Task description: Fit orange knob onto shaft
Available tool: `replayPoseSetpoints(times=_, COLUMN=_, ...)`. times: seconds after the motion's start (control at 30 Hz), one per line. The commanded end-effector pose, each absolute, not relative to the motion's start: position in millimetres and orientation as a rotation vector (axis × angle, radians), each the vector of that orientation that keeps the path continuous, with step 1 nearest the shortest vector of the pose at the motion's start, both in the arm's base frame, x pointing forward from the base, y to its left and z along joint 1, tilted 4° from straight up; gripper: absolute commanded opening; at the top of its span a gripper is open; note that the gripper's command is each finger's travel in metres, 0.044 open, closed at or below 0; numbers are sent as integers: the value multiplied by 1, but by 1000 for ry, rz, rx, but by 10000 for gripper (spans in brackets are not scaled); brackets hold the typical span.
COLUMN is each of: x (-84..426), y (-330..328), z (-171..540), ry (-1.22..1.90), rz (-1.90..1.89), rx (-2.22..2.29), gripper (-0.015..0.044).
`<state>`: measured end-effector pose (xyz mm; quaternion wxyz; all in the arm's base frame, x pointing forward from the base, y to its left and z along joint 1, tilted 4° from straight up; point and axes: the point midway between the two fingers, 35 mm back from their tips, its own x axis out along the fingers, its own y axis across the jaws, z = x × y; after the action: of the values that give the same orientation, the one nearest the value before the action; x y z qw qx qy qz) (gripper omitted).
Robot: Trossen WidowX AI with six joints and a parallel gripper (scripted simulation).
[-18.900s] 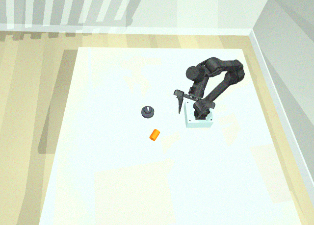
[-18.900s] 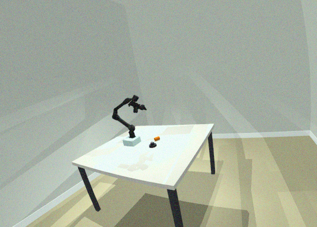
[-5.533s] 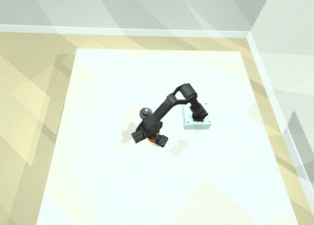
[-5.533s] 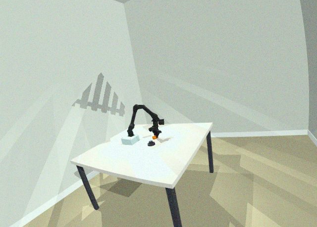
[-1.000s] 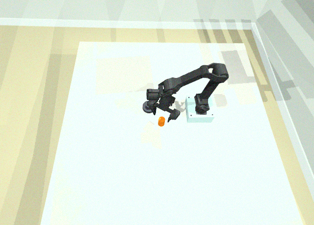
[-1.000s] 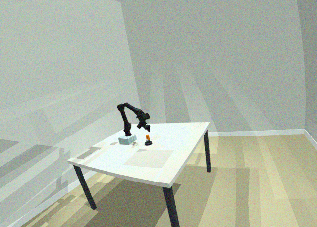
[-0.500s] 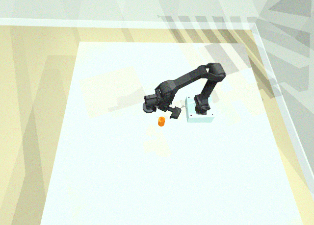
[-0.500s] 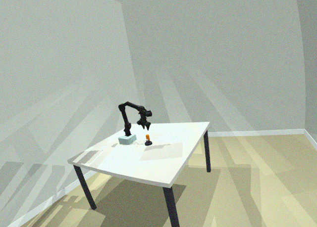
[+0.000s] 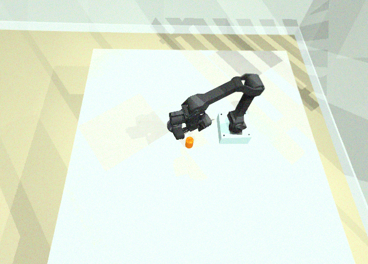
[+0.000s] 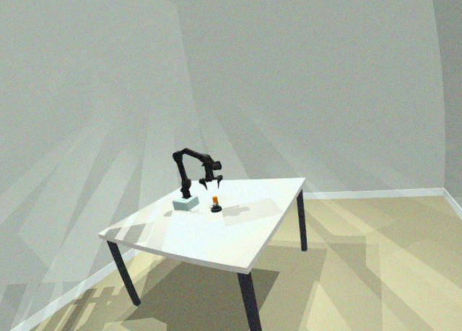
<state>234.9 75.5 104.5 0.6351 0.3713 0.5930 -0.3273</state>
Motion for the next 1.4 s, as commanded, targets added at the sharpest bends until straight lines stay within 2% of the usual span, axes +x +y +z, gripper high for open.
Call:
replayPoseSetpoints(times=0.0, x=235, y=75, z=104, ry=1480, rz=-176, rx=223, gripper=440)
replayPoseSetpoints(times=0.67, x=235, y=75, z=104, ry=1332, rz=776, rx=-816, gripper=440)
replayPoseSetpoints(times=1.23, x=234, y=75, z=103, ry=1325, rz=791, rx=-833, gripper=440)
replayPoseSetpoints(times=1.37, x=239, y=73, z=73, ry=1326, rz=791, rx=-833, gripper=440)
